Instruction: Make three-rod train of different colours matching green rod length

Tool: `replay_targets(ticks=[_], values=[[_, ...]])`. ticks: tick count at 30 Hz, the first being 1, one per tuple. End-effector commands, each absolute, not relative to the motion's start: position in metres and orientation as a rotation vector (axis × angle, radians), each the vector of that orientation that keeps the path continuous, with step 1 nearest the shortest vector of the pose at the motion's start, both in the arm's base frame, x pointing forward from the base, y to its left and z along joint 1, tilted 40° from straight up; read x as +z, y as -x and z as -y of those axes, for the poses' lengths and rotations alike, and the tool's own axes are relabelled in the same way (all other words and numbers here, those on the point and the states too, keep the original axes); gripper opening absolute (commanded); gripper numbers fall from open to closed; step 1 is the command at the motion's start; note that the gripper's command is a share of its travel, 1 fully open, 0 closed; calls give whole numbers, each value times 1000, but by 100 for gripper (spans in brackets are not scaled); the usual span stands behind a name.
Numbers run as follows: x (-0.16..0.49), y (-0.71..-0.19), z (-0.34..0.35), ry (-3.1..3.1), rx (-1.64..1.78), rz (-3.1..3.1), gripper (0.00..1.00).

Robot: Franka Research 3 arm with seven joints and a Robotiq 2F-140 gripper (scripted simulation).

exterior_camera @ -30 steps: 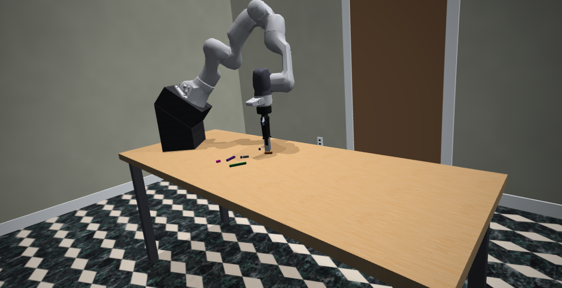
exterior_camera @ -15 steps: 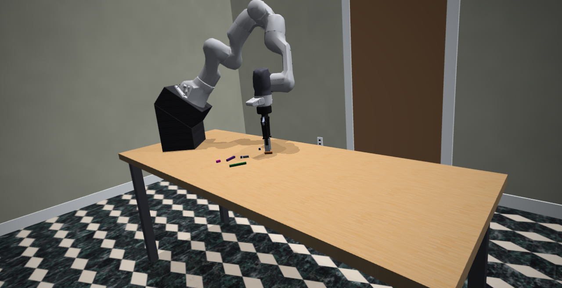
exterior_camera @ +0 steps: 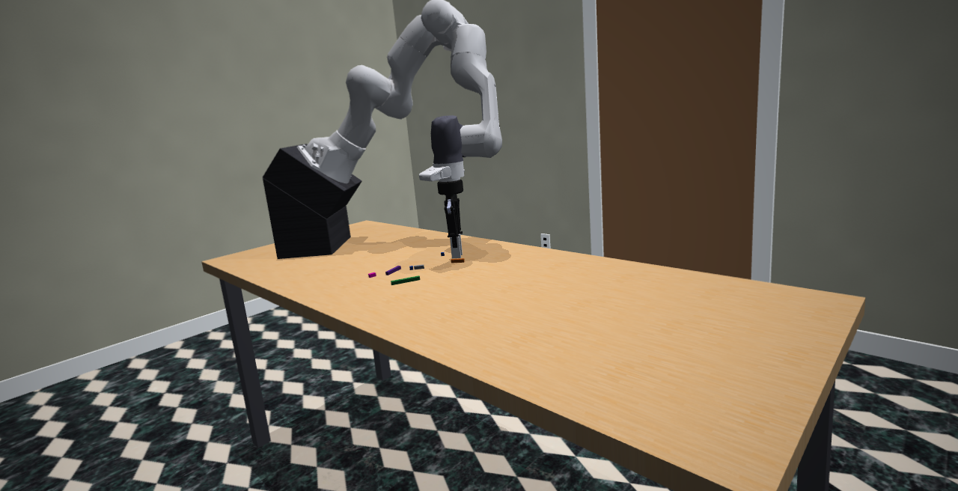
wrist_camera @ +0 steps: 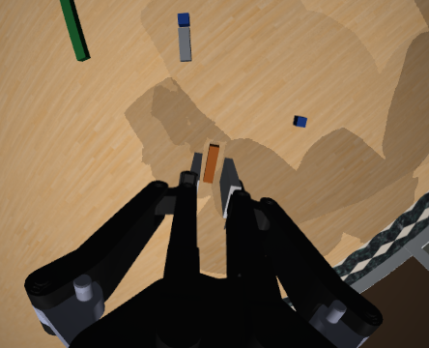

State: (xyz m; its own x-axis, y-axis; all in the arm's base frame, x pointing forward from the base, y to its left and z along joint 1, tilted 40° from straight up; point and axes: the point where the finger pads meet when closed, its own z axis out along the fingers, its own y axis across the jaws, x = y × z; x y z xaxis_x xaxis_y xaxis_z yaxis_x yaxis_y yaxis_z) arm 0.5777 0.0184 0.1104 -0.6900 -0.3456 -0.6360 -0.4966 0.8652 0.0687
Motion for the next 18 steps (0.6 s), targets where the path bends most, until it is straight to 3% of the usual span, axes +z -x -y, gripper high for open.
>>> replay_targets(ticks=[1,18], values=[[111,-579,-19,608,309,-2397,15],[109,-580,-20,608,309,-2397,15]])
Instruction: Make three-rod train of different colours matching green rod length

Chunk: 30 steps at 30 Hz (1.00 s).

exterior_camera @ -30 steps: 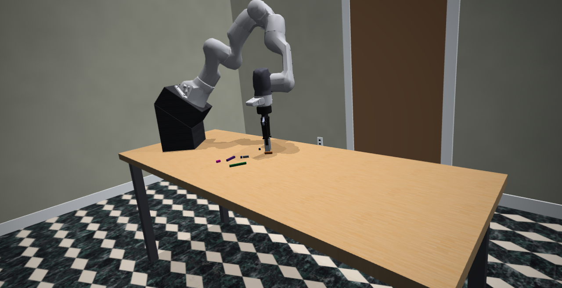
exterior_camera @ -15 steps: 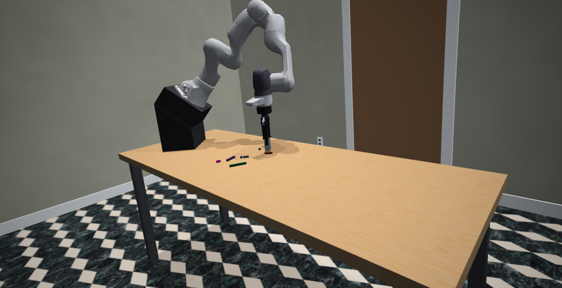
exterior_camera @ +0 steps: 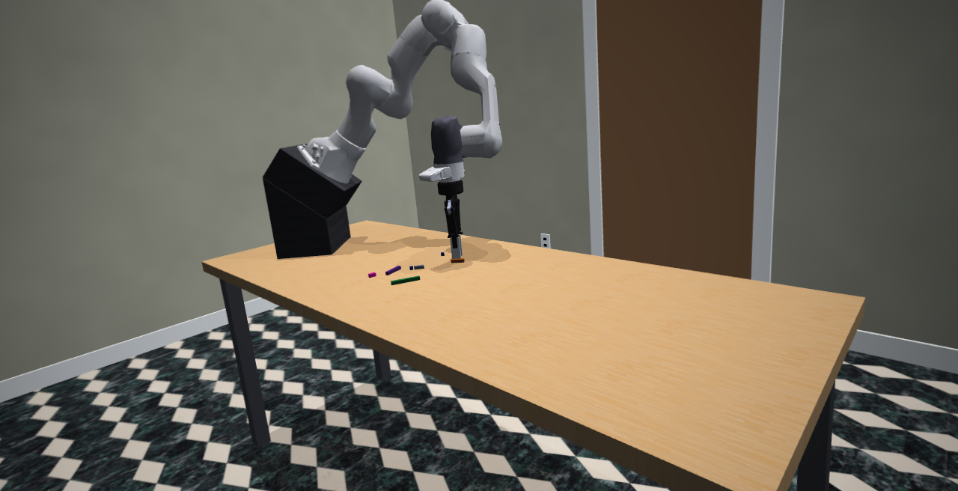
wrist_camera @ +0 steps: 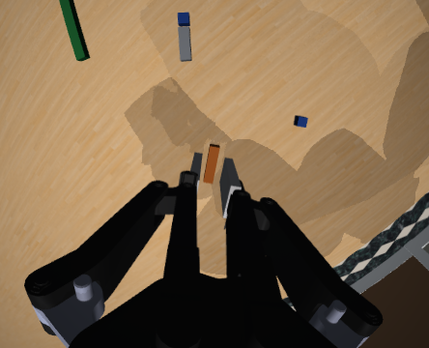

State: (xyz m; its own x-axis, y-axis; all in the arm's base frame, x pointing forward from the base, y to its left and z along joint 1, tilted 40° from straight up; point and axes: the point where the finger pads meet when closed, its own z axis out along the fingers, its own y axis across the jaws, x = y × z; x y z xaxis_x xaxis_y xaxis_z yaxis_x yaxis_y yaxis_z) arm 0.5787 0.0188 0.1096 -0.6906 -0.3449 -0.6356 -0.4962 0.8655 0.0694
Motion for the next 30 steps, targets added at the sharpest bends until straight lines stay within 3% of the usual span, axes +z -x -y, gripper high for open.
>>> replay_targets(ticks=[1,30], values=[[108,-581,-20,608,309,-2397,15],[98,-588,-25,608,309,-2397,15]])
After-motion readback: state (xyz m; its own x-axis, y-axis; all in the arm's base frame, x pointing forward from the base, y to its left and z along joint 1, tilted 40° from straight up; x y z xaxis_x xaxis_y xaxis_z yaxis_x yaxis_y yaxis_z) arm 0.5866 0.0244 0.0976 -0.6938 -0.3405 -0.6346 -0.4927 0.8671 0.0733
